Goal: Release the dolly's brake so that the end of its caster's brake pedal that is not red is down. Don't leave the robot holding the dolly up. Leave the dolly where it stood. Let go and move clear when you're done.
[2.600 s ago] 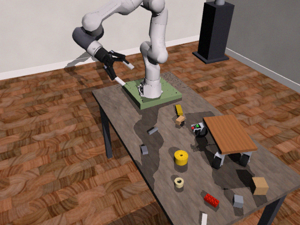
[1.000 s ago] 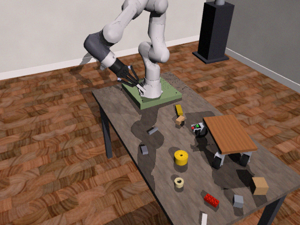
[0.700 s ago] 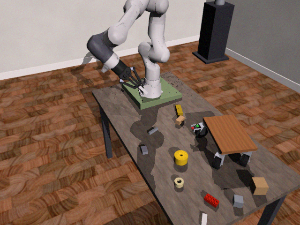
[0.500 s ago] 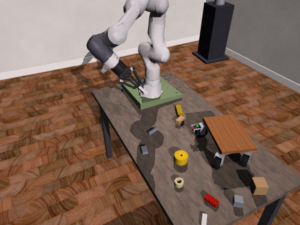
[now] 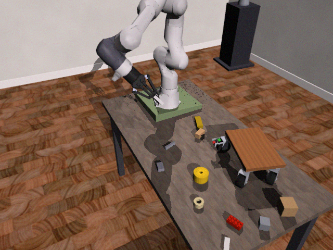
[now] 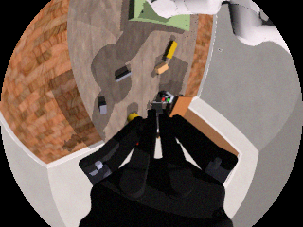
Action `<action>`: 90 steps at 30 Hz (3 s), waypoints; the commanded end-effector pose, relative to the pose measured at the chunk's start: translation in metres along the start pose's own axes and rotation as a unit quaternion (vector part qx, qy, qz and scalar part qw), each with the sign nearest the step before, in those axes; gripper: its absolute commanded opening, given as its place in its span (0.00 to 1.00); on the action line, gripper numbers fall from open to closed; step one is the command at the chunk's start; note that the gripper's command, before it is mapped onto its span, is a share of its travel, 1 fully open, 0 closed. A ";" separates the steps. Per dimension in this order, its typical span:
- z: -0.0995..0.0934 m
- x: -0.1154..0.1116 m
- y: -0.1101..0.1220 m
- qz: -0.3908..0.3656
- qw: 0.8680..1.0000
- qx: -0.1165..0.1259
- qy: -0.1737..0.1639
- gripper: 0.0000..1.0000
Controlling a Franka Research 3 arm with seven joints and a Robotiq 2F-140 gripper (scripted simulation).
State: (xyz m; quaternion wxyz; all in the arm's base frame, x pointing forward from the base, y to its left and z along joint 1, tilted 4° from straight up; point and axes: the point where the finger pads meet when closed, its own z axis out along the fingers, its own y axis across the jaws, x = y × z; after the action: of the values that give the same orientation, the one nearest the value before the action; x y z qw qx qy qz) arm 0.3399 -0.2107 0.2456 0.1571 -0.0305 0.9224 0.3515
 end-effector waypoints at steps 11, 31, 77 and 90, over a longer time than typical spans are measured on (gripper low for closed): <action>0.016 -0.005 0.000 -0.077 0.996 0.009 0.033 0.00; 0.032 -0.012 0.001 -0.153 0.986 0.013 0.066 0.00; 0.065 -0.028 0.006 -0.310 0.941 0.014 0.132 0.00; 0.065 -0.028 0.006 -0.310 0.941 0.014 0.132 0.00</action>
State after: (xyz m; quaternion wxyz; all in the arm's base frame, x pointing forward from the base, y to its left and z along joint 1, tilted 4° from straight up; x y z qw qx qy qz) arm 0.3826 -0.1618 0.2131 0.1312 -0.3451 0.8888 0.2715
